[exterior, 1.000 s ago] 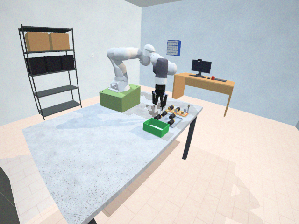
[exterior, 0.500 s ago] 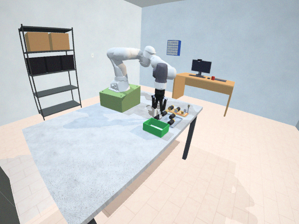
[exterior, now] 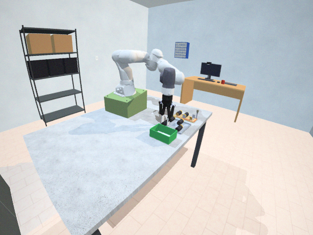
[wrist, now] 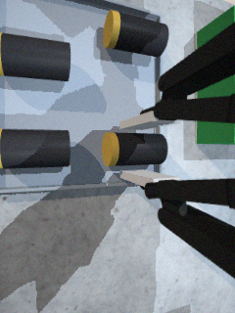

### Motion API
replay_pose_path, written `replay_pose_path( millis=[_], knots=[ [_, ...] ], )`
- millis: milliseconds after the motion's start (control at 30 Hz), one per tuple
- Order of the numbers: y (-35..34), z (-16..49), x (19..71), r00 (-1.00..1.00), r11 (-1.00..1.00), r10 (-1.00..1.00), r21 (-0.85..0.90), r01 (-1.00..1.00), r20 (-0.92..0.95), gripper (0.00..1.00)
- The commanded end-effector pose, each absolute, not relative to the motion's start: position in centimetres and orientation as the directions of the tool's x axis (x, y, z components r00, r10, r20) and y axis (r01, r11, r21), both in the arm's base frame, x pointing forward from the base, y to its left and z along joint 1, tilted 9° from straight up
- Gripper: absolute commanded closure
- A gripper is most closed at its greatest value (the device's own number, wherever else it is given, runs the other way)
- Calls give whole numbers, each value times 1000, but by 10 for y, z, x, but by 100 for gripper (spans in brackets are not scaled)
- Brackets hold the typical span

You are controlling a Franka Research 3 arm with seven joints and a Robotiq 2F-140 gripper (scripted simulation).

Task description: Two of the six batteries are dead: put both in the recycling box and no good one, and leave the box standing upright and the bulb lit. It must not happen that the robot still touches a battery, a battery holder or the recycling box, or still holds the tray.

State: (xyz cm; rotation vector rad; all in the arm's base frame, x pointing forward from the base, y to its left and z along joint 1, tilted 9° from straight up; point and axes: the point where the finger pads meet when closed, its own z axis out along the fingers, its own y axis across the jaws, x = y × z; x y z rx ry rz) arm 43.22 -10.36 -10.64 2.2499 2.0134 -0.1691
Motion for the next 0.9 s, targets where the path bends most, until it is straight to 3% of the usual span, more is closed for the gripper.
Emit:
replay_pose_path(
  millis=[0, 133, 167, 867],
  knots=[
    [-105, -107, 433, 105, -104, 981, 16, 994, -163, 71],
    [-105, -107, 433, 105, -104, 981, 16, 994, -163, 71],
    [-105, -107, 433, 105, -104, 981, 16, 994, -163, 84],
    [-105, -107, 433, 105, -104, 981, 16, 994, -163, 84]
  ],
)
